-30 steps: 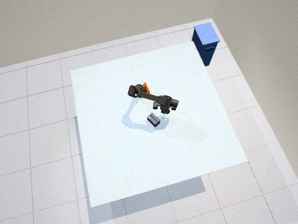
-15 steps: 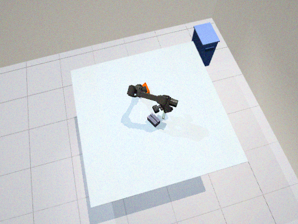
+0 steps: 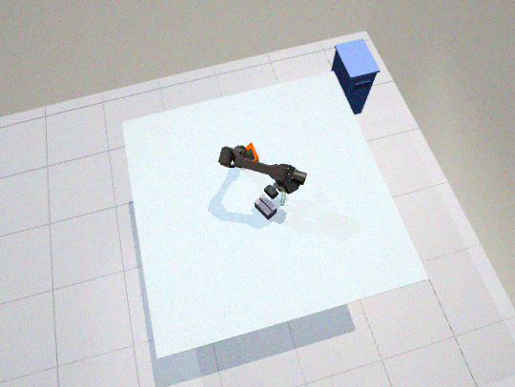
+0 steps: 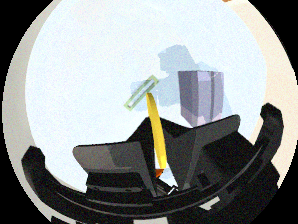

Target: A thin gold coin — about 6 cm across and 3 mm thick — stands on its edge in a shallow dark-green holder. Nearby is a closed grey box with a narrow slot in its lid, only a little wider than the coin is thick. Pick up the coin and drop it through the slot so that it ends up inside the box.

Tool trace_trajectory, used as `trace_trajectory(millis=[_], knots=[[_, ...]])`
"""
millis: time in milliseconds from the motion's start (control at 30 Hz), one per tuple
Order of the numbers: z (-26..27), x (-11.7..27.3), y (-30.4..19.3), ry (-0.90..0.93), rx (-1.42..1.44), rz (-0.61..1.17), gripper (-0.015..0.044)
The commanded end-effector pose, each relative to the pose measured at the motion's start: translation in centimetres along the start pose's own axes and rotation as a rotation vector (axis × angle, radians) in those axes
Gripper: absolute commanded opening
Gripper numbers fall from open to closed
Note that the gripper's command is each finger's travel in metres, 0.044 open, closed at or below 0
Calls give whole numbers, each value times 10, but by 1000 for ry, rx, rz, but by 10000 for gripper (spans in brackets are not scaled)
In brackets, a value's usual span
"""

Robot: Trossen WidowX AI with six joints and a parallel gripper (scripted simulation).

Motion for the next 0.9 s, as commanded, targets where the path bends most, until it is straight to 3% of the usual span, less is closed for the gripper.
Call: trace_trajectory(millis=[0, 867], knots=[[-6, 1, 1, 3, 12, 1, 0], [-71, 1, 10, 3, 13, 0, 0]])
Point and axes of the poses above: the point midway between the two fingers, 35 mm back from their tips, its own x axis back along the fingers, its own z axis across the jaws, y = z × x, the point moved 1 cm from there along x, back along the fingers, and after that the axes turned 8 degrees about -x, right-handed, at the moved point
